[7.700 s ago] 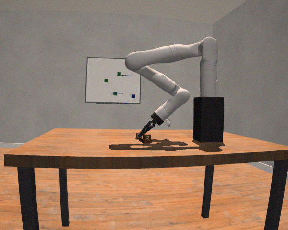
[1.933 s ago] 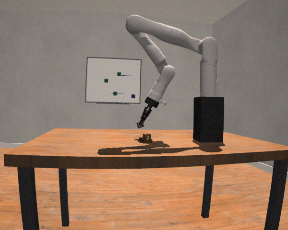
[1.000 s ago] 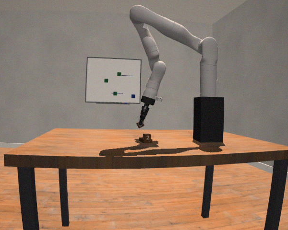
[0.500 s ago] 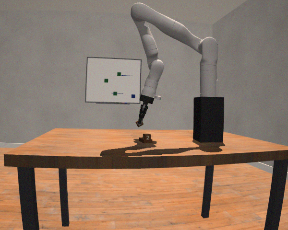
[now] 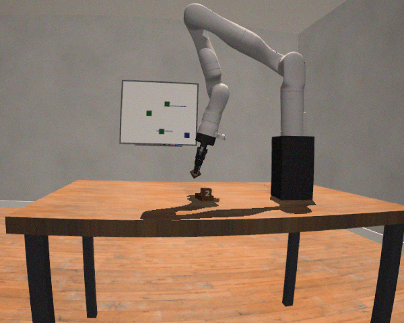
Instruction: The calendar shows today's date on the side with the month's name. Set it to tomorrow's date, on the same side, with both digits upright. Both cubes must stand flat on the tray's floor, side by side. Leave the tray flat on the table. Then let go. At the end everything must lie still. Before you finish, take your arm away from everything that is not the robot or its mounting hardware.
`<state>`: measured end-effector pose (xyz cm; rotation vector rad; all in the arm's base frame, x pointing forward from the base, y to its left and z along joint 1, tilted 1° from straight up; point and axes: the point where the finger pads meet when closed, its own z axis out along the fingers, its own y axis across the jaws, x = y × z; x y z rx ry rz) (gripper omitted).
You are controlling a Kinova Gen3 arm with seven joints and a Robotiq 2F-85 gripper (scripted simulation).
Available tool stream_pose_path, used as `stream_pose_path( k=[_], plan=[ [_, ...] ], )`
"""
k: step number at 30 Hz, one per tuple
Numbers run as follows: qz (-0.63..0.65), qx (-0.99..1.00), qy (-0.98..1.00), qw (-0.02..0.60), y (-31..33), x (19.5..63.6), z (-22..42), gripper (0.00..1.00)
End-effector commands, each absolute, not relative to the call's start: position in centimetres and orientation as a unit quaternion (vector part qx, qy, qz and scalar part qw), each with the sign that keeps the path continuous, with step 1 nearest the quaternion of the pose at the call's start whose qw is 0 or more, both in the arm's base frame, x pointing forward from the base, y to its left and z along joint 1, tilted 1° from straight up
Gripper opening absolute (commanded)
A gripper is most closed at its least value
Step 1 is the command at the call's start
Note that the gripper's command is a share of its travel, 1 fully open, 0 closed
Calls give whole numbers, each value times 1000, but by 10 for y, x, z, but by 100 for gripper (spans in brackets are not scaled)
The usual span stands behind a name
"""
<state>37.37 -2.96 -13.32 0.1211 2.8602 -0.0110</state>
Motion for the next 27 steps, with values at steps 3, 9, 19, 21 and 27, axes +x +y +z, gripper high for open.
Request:
stream_pose_path(
  k=[3, 9, 19, 21, 27],
  plan=[
    [-3, 43, 990, 135, -29, 375, -133, 28],
    [-1, 43, 991, 127, -28, 375, -135, 28],
    [4, 45, 995, 94, -25, 374, -139, 28],
    [4, 45, 995, 91, -25, 374, -139, 28],
    [6, 45, 996, 71, -25, 375, -139, 28]
  ],
)
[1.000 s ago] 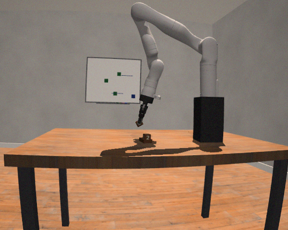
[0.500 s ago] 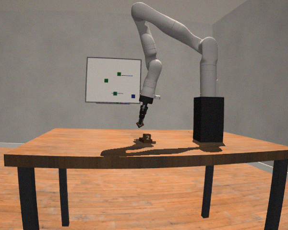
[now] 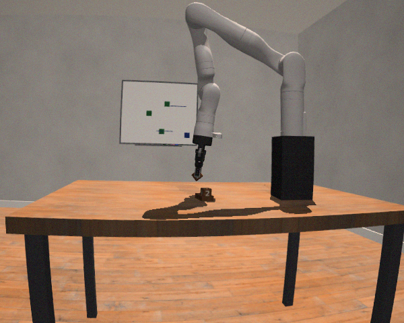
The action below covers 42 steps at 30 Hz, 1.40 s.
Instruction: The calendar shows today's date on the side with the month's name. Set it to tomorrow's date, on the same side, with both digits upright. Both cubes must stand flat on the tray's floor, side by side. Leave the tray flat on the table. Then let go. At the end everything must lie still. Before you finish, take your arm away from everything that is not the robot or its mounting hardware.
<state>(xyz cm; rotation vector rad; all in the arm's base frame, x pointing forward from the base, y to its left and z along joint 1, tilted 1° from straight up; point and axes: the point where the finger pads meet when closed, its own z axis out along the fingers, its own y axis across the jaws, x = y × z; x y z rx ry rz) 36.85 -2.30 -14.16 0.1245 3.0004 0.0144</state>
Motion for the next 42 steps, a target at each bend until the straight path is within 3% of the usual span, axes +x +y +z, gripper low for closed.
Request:
stream_pose_path(
  k=[1, 20, 42],
  plan=[
    [6, 44, 997, 67, -25, 375, -139, 28],
    [2, 42, 999, 19, -29, 378, -133, 28],
    [1, 42, 999, 9, -30, 378, -132, 28]
  ],
)
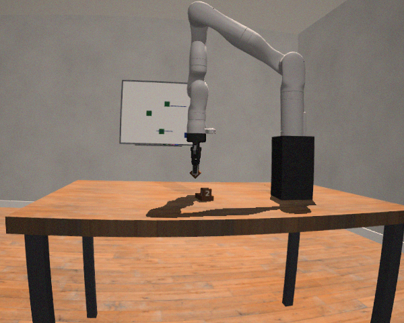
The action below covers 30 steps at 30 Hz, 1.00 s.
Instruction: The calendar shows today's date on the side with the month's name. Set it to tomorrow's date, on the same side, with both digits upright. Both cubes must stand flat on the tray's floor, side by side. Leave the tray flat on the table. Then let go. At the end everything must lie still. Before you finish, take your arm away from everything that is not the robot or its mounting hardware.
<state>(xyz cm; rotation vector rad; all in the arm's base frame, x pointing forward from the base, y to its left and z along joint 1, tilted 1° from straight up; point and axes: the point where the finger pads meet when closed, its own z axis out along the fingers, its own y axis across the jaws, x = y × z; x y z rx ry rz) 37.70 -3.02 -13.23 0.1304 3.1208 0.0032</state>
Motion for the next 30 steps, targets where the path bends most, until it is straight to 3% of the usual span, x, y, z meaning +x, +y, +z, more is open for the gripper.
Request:
stream_pose_path(
  k=[1, 30],
  plan=[
    [1, 42, 999, 8, -30, 378, -132, 28],
    [2, 42, 996, -83, -31, 380, -136, 28]
  ],
)
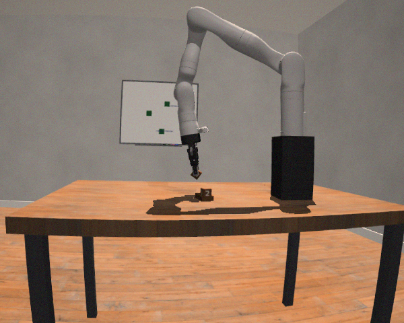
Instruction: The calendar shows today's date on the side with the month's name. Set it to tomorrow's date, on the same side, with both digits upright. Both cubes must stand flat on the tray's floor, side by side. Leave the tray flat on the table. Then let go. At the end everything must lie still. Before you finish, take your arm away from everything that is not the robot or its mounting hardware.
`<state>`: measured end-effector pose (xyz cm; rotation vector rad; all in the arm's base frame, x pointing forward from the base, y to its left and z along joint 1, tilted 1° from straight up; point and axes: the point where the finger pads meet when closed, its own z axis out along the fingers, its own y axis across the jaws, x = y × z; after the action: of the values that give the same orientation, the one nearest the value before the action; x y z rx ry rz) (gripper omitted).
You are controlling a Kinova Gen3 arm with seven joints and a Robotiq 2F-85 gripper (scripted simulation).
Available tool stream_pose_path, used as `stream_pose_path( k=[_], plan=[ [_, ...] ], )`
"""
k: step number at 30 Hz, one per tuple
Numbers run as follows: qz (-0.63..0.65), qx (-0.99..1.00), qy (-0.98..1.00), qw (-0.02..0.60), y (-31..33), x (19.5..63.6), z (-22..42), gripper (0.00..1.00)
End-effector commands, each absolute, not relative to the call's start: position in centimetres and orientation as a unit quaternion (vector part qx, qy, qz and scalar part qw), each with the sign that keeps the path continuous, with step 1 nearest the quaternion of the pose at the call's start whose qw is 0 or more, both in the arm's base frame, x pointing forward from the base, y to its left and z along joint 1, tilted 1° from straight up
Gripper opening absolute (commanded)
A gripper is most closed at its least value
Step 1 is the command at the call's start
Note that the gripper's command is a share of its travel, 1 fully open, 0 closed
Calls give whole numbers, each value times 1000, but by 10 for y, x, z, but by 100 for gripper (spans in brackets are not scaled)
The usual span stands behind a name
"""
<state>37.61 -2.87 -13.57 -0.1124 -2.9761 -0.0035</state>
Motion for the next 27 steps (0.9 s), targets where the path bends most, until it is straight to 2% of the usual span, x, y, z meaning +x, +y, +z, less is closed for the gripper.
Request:
stream_pose_path(
  k=[1, 27],
  plan=[
    [-3, -42, -995, 87, -31, 380, -136, 28],
    [-7, -42, -992, 118, -31, 381, -132, 28]
  ],
)
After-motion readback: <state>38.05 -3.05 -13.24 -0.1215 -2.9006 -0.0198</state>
